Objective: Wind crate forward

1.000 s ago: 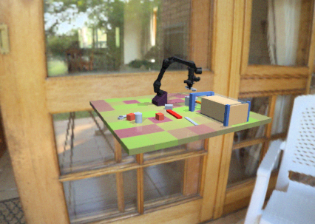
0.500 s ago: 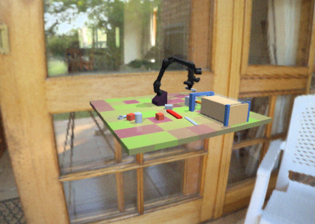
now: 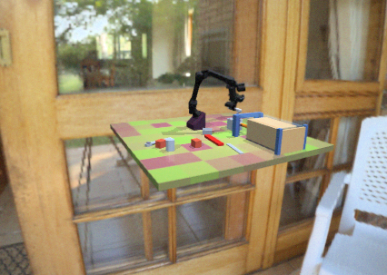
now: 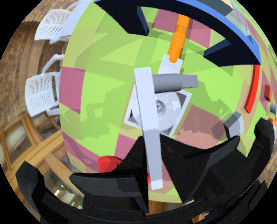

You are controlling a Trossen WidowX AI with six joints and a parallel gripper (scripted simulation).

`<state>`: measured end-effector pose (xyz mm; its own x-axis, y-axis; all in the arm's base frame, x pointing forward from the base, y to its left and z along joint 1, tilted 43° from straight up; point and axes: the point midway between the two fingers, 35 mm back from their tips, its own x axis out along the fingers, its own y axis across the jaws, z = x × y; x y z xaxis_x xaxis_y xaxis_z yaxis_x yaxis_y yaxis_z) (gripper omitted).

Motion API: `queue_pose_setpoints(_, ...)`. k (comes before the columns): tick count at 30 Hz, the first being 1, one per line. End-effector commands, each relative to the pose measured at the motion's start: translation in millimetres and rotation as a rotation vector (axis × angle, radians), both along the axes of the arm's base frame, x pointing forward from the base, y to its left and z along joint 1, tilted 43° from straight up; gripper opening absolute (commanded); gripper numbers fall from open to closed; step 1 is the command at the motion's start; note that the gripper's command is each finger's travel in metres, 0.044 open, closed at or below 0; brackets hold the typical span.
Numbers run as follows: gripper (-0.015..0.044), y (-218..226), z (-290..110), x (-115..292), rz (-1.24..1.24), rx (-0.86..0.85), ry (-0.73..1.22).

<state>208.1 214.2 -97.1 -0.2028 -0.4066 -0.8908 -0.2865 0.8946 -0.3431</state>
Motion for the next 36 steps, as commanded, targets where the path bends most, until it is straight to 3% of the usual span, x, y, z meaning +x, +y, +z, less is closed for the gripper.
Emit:
queue_pose_setpoints(1, 0.0000, 3.0, 3.5, 0.6, -0.011, 0.077, 0.007)
queue_pose_setpoints(36, 0.0000, 1.4, 2.9, 1.2, -0.176, 0.627, 0.110)
